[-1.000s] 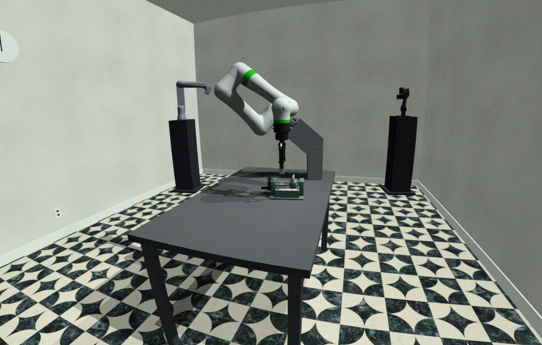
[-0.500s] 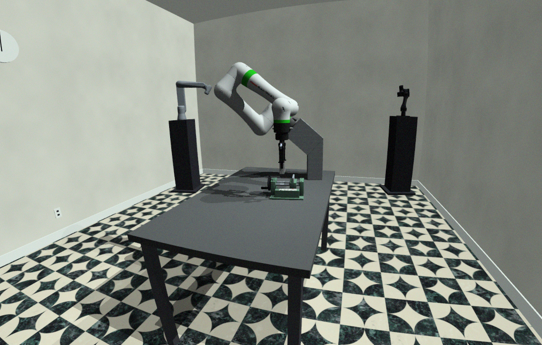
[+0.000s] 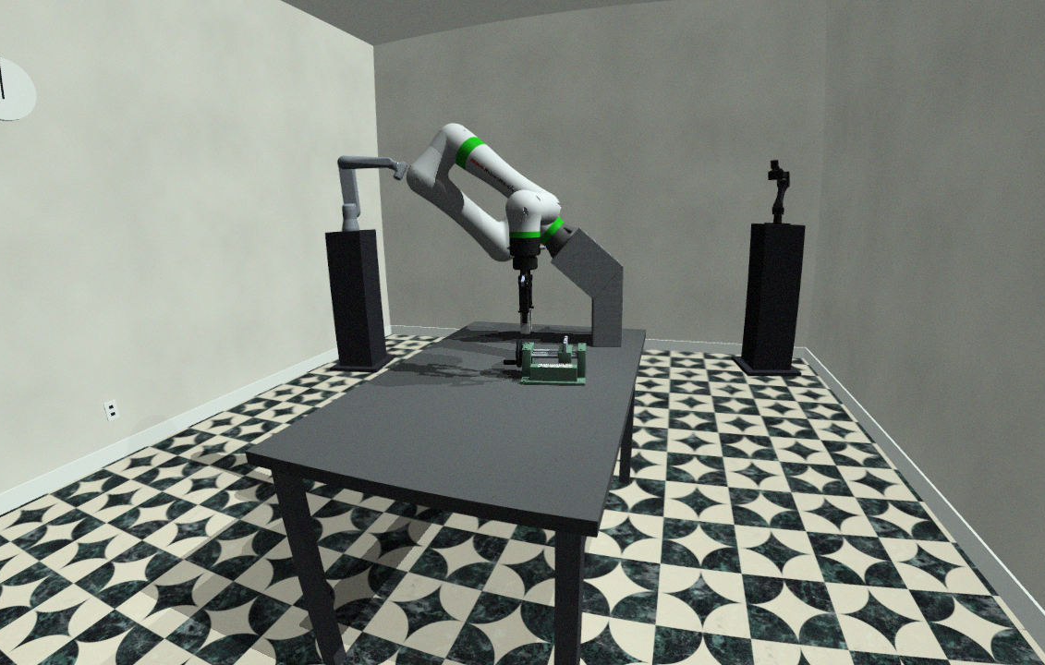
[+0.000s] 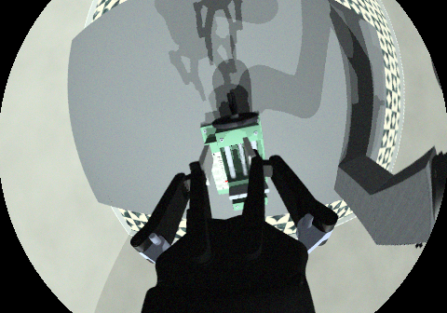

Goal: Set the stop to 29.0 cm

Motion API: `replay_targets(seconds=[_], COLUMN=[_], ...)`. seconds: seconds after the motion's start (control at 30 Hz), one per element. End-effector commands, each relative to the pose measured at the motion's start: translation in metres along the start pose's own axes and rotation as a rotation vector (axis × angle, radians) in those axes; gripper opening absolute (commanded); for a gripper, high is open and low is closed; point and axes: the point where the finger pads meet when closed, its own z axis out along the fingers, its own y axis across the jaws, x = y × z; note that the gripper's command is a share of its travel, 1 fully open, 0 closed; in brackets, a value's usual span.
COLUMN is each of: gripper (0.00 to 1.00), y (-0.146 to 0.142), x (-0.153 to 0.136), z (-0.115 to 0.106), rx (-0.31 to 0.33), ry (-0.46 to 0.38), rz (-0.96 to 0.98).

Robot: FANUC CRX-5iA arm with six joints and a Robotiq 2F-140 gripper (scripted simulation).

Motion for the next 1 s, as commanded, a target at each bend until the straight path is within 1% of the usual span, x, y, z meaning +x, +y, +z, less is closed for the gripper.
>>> replay_targets(seconds=[0.0, 0.07, 0.2, 0.47, 0.53, 0.63, 0.7, 0.77, 0.8, 0.97], gripper=[0.33, 0.33, 0.33, 0.33, 0.33, 0.33, 0.33, 0.33, 0.33, 0.33], y=[0.015, 0.021, 0.024, 0.024, 0.024, 0.023, 0.023, 0.023, 0.023, 0.023], x=[0.041, 0.057, 0.063, 0.063, 0.063, 0.063, 0.063, 0.063, 0.063, 0.063], z=[-0.002, -0.001, -0.001, -0.001, 0.009, 0.039, 0.039, 0.054, 0.057, 0.057], rx=[0.005, 0.005, 0.005, 0.005, 0.005, 0.005, 0.005, 0.005, 0.005, 0.005], ry=[-0.005, -0.005, -0.005, -0.004, -0.005, -0.004, -0.004, -0.004, -0.004, -0.005], rz=[-0.002, -0.002, -0.002, -0.002, -0.002, -0.002, -0.002, -0.002, -0.002, -0.002])
